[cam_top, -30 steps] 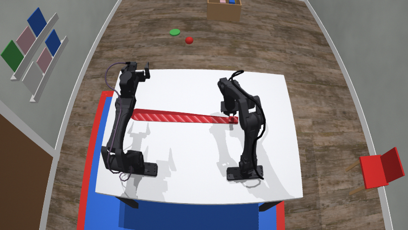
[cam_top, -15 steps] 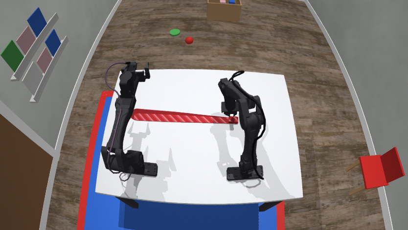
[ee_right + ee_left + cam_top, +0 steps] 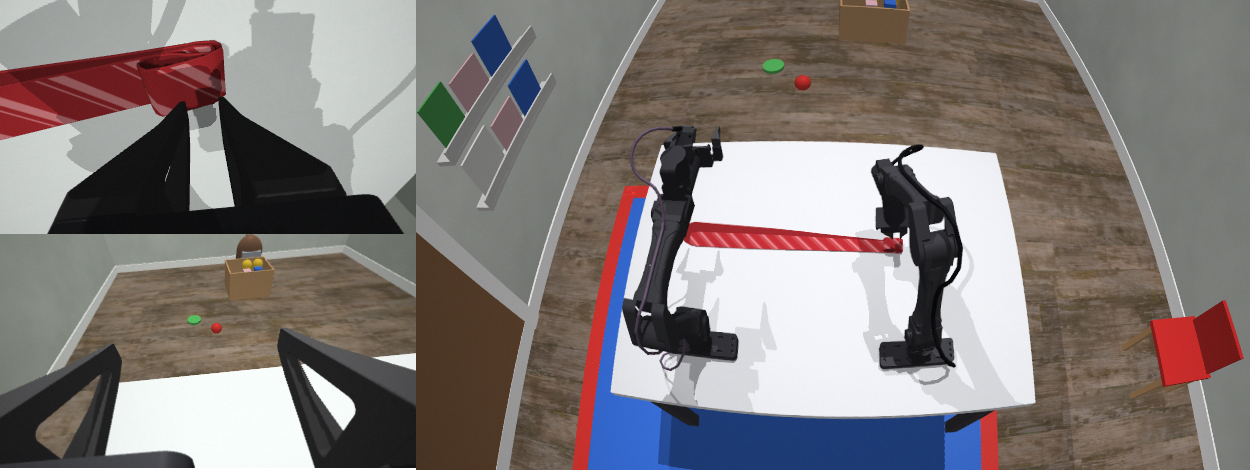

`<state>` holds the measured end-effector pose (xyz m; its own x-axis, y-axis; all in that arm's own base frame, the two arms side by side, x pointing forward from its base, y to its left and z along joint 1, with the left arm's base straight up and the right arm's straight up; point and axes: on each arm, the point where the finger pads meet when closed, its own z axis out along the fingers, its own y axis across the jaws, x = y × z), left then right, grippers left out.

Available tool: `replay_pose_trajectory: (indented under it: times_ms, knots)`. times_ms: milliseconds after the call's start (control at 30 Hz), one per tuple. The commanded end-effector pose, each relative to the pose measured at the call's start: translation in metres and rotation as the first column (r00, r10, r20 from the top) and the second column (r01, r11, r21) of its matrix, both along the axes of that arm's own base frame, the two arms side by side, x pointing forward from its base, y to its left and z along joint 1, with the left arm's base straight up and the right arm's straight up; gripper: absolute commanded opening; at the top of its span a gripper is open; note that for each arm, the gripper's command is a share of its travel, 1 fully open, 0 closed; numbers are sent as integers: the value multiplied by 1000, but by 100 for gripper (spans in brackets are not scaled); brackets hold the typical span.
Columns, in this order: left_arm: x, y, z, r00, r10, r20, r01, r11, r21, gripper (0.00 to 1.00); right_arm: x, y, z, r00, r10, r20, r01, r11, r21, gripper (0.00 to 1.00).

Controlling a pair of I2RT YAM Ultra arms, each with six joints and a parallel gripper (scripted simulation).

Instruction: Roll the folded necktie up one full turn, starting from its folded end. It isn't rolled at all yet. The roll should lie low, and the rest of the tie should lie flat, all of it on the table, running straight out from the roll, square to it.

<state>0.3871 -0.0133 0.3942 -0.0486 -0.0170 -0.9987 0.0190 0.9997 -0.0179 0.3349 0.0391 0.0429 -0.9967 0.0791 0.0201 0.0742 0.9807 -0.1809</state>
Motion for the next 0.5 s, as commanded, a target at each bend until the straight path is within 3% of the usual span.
replay_pose_trajectory:
  times_ms: [0, 467]
  knots:
    - [-4, 3, 21, 999, 2, 45, -1, 1000, -14, 100, 7, -5, 12, 998, 5, 57, -6, 1000, 9, 21]
    - [-4, 3, 21, 999, 2, 45, -1, 1000, -14, 100, 6, -15, 11, 998, 5, 57, -6, 1000, 9, 17]
